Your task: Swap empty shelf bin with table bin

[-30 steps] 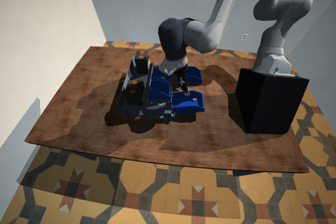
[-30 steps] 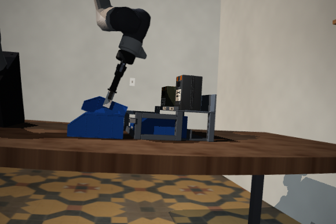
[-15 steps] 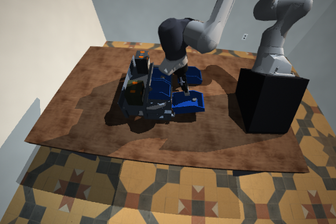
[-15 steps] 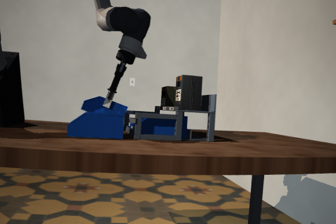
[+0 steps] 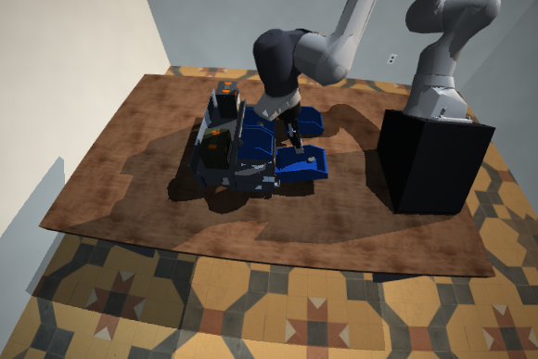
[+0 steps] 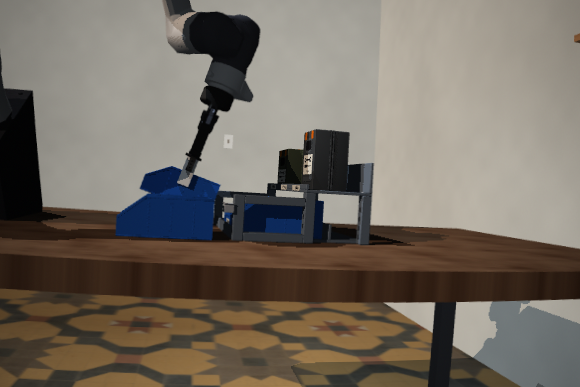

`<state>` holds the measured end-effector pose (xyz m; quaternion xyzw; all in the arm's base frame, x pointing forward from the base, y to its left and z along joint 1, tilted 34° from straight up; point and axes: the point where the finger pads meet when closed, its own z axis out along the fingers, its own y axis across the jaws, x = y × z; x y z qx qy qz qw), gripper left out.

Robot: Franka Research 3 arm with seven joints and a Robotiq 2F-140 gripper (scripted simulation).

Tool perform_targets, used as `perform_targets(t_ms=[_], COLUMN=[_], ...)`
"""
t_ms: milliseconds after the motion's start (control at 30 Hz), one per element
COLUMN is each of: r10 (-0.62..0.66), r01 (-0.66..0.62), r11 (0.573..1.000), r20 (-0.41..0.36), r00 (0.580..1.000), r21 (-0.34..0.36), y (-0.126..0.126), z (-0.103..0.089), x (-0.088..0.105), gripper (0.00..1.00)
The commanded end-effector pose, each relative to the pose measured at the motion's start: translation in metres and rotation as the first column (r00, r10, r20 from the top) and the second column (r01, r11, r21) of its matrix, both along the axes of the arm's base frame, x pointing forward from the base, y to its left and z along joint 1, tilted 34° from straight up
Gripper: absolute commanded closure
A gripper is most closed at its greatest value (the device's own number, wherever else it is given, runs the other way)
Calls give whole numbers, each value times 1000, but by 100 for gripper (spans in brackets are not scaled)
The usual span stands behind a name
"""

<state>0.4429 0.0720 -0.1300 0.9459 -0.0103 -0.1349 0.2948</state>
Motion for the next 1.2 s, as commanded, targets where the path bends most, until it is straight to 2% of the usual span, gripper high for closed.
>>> perform_targets(t_ms=[0,1167], r10=[7,8], r01=[-7,-8], r11=[1000,1000], r20=[-6,-5], r00=[1000,1000], r21=[2,3], y=[1,3], z=[1,1], x=[1,22], gripper=[100,100])
